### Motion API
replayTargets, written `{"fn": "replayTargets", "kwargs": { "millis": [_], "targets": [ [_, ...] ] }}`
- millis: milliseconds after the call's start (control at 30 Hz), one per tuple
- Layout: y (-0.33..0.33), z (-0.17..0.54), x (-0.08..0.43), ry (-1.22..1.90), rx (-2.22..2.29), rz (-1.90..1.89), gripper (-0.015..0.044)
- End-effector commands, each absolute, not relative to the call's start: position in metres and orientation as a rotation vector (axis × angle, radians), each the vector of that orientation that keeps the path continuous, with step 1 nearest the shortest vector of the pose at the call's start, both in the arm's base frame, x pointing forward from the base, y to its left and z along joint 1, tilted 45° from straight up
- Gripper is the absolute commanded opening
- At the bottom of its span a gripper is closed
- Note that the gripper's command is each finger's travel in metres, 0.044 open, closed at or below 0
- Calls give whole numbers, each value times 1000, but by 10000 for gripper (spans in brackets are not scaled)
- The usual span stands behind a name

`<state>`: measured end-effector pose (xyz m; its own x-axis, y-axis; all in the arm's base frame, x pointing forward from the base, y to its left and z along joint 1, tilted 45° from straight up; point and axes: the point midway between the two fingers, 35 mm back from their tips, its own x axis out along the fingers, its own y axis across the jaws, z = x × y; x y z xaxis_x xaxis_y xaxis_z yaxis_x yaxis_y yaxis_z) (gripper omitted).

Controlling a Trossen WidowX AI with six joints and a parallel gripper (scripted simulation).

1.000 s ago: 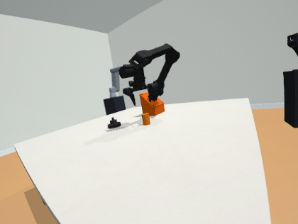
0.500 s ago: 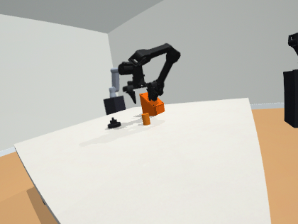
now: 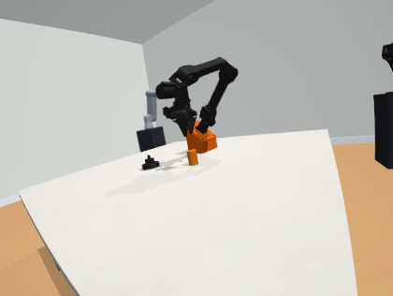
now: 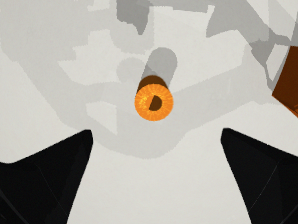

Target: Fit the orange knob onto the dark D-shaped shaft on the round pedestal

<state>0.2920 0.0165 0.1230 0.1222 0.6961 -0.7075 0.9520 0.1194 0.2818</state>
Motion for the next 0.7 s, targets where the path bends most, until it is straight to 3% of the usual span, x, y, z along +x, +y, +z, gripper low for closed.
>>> {"fn": "replayTargets", "kwargs": {
  "millis": [0,233,667],
  "targets": [
    [17,123,292,1500,988,261,440],
    [17,123,292,1397,713,500,440],
    [17,123,292,1395,707,506,440]
  ]
}}
